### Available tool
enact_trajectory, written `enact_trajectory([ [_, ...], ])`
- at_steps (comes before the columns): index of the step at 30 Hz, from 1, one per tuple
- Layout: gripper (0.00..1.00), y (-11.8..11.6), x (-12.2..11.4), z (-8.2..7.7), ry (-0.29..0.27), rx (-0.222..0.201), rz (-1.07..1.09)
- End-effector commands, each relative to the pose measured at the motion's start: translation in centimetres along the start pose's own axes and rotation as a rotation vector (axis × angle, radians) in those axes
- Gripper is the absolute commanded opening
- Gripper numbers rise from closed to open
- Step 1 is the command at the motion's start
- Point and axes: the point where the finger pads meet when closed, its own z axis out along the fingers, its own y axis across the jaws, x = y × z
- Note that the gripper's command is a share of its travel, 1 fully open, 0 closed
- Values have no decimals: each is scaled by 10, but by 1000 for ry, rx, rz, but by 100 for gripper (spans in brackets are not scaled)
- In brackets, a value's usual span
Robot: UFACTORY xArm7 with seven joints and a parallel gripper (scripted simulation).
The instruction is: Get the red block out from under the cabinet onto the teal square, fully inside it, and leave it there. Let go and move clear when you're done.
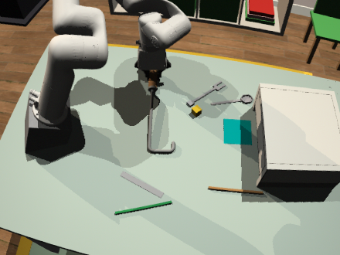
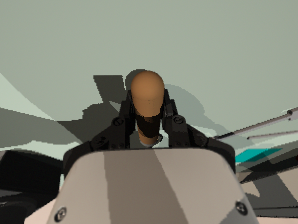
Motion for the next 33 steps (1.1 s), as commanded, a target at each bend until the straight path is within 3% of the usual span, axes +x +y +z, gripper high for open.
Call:
enact_trajectory([
  [1, 0, 1, 0, -1, 2, -2, -1],
  [33, 0, 2, -18, -1, 2, -2, -83],
])
